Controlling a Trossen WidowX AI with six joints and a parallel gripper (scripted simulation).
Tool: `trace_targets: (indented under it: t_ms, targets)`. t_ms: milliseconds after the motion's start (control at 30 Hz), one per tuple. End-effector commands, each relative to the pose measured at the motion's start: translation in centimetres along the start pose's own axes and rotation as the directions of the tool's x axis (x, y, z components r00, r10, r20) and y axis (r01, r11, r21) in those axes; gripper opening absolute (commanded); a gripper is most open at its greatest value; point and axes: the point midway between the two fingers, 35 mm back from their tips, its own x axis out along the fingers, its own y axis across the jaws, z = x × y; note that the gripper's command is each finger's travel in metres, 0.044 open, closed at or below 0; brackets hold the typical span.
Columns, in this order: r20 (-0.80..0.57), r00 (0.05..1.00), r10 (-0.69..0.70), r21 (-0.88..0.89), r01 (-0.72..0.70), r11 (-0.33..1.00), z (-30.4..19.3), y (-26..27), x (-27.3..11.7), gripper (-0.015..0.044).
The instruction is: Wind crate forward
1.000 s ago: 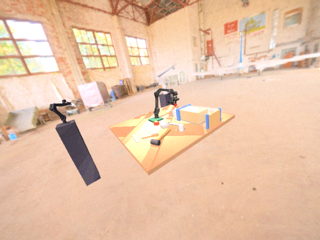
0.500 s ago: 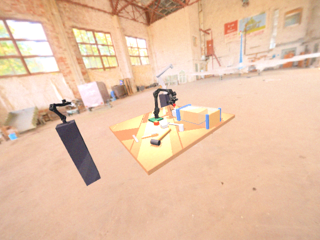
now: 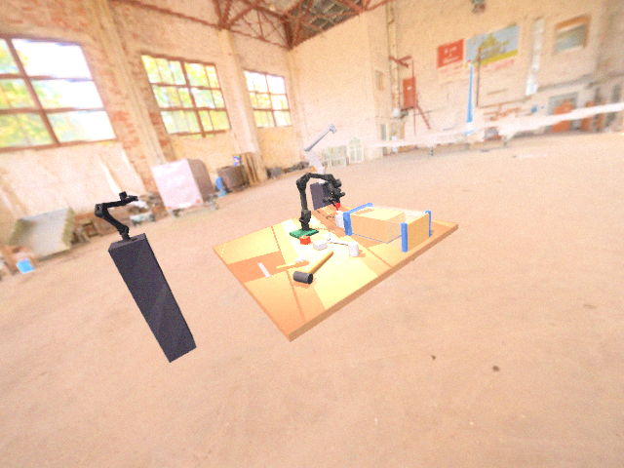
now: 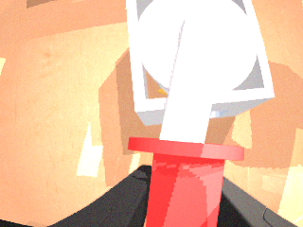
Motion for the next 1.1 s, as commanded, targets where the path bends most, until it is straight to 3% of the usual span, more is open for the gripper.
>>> trace_targets:
  t_ms: [0, 1067]
  targets:
    - [-0.007, 0.999, -0.032, -0.009, 0.032, 0.999, -0.2, -1.4, 0.3, 0.0]
    - [-0.005, 0.999, -0.035, -0.01, 0.035, 0.999, 1.8, -6.8, 1.1, 0.0]
